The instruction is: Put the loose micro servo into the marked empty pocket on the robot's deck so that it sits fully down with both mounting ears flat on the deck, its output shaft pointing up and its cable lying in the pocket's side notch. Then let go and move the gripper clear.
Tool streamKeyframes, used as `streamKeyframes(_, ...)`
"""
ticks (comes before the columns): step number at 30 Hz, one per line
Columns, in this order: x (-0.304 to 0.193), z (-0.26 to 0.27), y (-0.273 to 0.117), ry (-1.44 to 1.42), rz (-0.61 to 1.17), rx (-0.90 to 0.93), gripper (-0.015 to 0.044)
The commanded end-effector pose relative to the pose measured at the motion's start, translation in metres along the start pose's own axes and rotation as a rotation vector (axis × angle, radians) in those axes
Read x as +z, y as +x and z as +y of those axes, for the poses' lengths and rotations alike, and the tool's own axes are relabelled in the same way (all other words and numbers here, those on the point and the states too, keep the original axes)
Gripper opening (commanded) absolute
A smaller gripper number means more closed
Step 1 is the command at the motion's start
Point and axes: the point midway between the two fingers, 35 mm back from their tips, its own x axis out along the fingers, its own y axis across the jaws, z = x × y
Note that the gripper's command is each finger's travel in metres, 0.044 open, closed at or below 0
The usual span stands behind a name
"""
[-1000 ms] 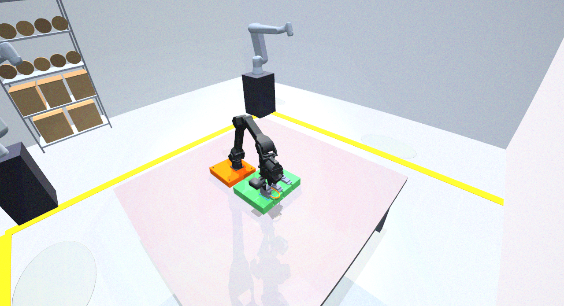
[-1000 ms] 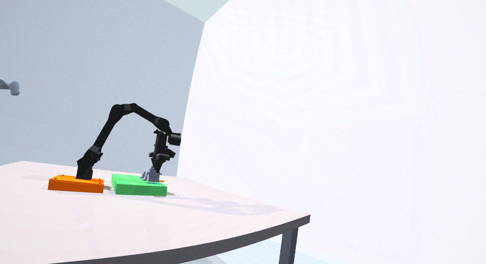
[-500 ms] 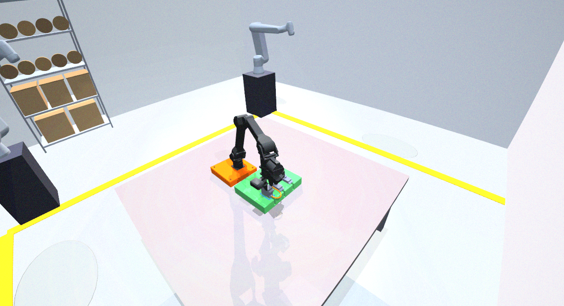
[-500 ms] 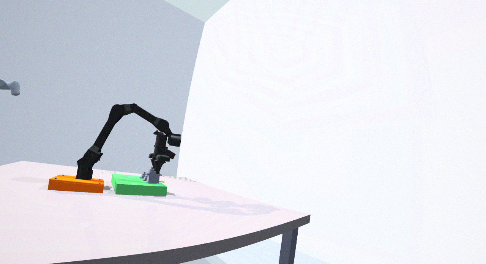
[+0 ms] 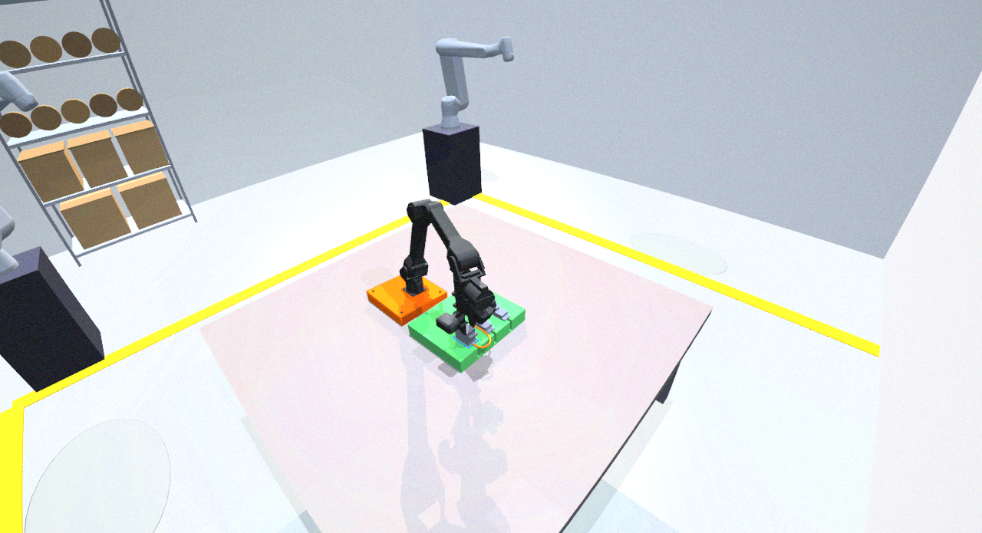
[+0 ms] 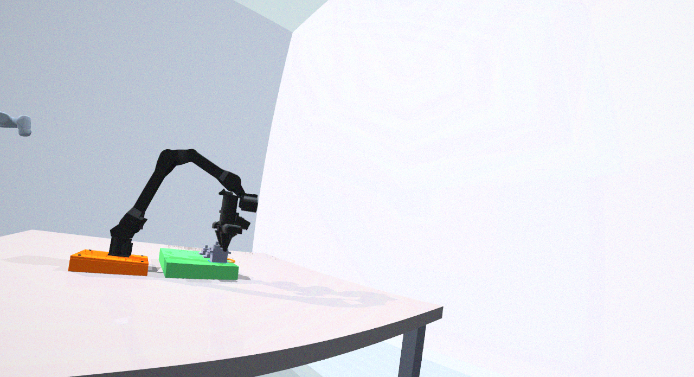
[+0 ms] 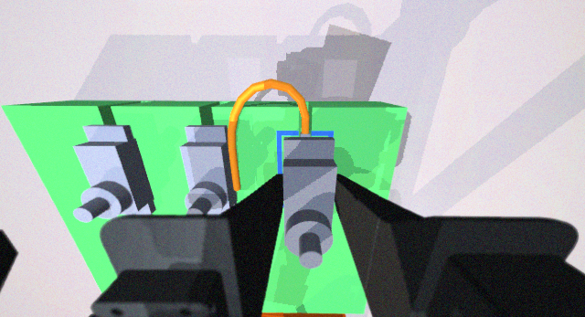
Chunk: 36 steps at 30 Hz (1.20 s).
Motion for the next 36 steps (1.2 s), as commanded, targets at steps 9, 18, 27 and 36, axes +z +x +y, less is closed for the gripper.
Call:
streamKeyframes(9,0.000,0.000,0.010,0.003,0.001,0.001,0.0000)
streamKeyframes(18,0.000,0.000,0.017,0.003,0.001,0.001,0.0000)
streamKeyframes(27,0.000,0.000,0.024,0.003,0.001,0.001,0.0000)
streamKeyframes(36,0.000,0.000,0.031,0.003,0.001,0.001,0.0000)
